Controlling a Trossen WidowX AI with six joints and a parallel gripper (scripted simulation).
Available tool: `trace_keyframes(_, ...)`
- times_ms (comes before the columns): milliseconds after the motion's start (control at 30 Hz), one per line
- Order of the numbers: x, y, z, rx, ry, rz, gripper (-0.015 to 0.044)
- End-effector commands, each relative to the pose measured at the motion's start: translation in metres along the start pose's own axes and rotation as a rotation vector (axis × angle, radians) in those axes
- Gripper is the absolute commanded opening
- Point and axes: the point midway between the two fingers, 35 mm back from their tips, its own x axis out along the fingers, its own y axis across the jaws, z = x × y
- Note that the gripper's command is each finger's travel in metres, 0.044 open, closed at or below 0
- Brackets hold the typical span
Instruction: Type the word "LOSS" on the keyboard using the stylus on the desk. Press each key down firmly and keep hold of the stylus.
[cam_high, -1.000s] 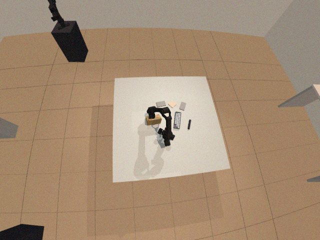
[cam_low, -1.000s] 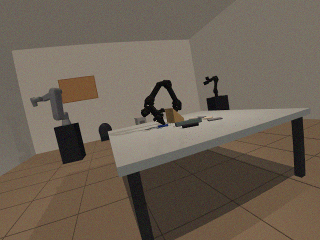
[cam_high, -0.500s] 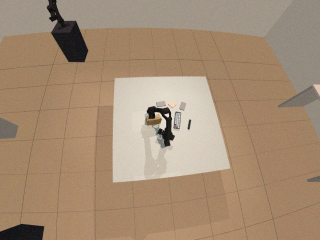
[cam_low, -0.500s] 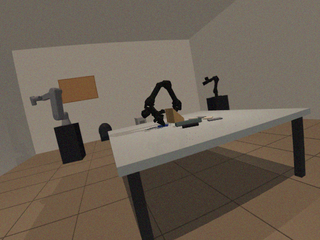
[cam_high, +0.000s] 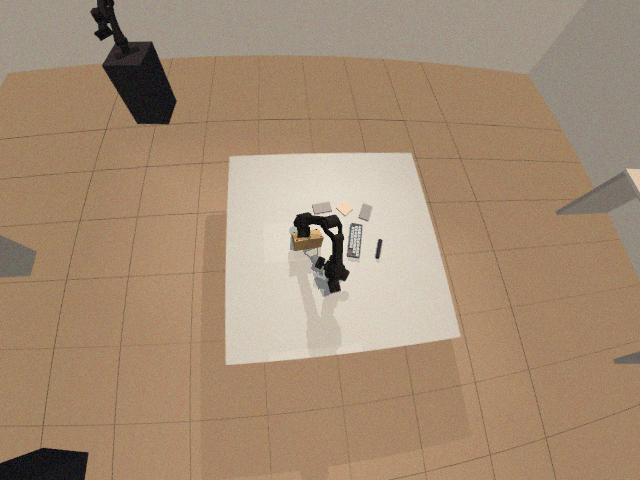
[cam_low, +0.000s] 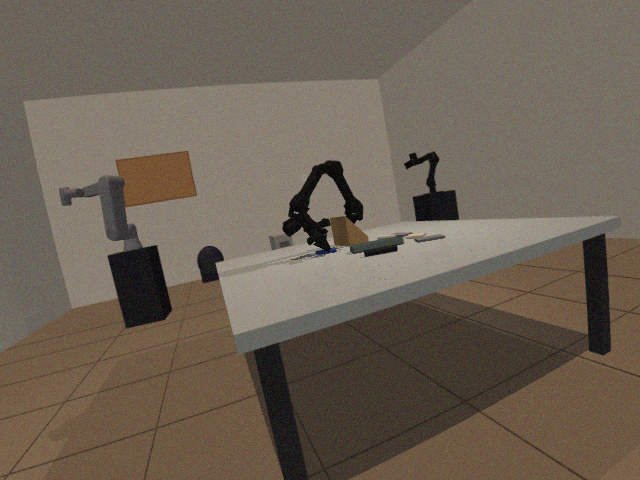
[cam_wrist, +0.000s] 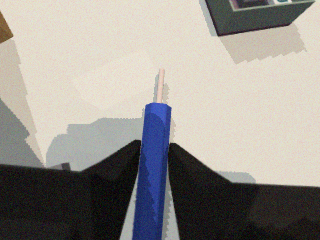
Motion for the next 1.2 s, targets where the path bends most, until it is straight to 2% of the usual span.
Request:
trace_keyframes(0, -0.011, -0.001, 0.005, -0.002, 0.003, -0.001, 0.0)
trace_keyframes(200, -0.042, 0.0, 0.023, -0.002, 0.004, -0.001, 0.0)
trace_keyframes(533, -0.039, 0.0, 0.024, 0.008, 0.014, 0.01, 0.0)
trace_keyframes(1167, -0.034, -0.024, 0.057, -0.032, 0.506, 0.221, 0.0)
